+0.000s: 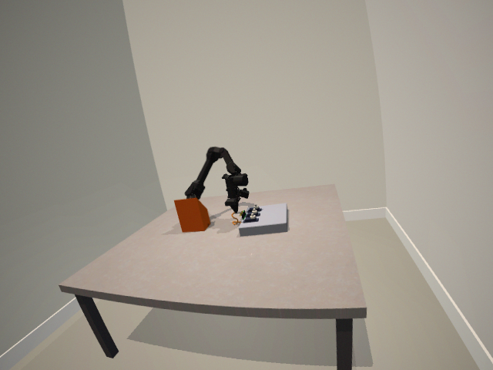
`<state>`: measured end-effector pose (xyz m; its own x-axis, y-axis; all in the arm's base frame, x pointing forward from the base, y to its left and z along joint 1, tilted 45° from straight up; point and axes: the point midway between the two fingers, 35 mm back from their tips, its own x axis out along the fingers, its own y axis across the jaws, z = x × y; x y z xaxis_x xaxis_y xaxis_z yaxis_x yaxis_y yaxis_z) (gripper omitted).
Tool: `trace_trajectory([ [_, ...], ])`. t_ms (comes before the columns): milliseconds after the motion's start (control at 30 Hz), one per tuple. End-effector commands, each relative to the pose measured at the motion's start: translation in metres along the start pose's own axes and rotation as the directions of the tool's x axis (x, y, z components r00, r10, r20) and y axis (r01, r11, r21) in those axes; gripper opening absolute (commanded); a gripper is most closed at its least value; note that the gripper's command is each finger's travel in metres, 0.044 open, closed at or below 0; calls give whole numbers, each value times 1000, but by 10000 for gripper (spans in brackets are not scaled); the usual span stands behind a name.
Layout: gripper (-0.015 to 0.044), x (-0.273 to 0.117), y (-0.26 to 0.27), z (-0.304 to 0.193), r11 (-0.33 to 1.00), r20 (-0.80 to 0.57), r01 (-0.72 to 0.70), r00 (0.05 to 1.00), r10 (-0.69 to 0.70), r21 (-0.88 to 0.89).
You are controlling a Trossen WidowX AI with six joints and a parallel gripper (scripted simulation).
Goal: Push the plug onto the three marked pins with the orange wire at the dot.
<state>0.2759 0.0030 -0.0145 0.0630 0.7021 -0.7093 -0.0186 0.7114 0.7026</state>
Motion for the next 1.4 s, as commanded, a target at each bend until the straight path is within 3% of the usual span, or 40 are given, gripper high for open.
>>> trace_trajectory([
  [0, 0, -1, 0, 6, 1000, 5, -2, 1000, 2, 1],
  [767, 0, -3, 2, 19, 1000, 6, -2, 1000, 2, 0],
  [1067, 236, -1, 0, 15, 1000, 6, -2, 1000, 2, 0],
  [1300, 420, -58, -1, 15, 1000, 5, 1, 1000, -1, 1],
  [1367, 440, -59, -1, 15, 1000, 5, 1, 1000, -1, 1],
])
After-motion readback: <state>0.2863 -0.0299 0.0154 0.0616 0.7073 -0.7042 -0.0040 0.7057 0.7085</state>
